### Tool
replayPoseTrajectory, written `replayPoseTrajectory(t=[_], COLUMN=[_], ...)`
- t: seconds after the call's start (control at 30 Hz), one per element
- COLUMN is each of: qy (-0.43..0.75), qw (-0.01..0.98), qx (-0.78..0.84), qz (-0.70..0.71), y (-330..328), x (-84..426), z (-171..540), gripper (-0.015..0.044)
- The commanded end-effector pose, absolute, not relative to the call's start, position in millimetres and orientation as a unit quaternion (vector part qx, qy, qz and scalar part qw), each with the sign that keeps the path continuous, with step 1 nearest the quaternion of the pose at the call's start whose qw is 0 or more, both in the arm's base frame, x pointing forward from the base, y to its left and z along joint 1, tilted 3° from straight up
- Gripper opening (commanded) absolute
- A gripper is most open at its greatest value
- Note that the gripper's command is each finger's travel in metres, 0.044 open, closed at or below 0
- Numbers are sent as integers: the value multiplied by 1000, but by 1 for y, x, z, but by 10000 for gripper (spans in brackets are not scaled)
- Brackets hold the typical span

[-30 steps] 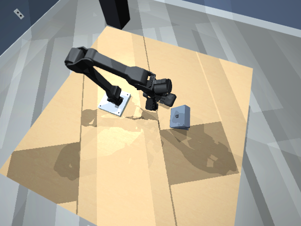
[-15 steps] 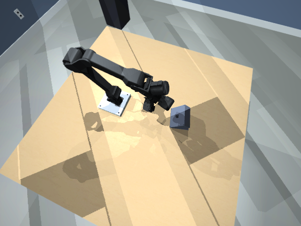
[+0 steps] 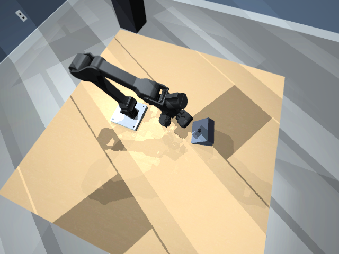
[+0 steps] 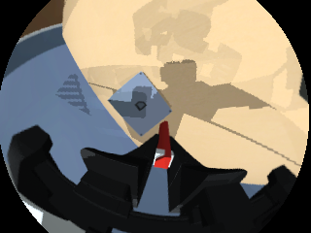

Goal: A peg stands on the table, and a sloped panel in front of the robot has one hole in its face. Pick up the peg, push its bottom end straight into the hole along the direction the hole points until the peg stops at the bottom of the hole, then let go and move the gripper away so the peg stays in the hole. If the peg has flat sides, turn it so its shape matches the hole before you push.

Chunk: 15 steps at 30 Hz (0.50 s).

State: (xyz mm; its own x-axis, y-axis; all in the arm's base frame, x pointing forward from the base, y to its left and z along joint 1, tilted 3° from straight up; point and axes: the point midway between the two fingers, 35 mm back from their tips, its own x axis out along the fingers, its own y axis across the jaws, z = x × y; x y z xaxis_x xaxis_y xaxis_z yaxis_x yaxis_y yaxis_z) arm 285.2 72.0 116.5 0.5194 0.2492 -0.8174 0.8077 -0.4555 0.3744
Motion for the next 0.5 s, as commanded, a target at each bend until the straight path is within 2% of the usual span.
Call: replayPoseTrajectory(t=[0.0, 0.47], qy=[329, 288], qw=[377, 314], qx=[791, 832], qz=[-353, -356], y=[70, 61], x=[285, 285], z=[118, 119], gripper=[0, 0])
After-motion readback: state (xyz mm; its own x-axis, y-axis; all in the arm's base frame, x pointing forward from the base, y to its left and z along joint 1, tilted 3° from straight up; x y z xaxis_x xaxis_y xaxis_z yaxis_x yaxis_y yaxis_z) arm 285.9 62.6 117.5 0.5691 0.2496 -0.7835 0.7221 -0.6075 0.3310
